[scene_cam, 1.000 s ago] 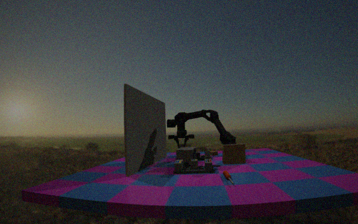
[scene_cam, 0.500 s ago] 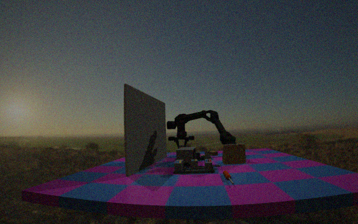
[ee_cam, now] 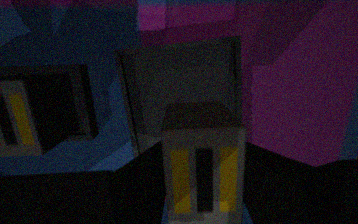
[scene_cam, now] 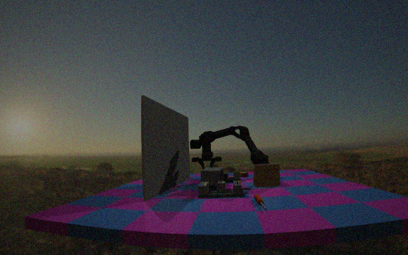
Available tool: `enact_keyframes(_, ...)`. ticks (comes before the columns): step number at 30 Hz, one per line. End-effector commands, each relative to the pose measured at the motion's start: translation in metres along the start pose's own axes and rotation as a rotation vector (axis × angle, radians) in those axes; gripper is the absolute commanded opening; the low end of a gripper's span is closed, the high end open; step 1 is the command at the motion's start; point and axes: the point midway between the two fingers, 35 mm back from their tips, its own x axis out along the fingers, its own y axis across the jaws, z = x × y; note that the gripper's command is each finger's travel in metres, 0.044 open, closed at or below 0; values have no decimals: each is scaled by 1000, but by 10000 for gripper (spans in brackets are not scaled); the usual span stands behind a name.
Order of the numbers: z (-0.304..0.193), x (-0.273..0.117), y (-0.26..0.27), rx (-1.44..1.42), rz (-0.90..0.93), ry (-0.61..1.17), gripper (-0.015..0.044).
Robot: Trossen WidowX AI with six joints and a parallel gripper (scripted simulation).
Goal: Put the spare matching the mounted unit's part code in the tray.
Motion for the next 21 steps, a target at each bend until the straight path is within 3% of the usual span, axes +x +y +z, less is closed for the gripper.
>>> enact_keyframes(1, 0, 4, 1, -6, 3, 4, 0)
enact_keyframes(21, -1, 19, 3, -6, 4, 6, 0)
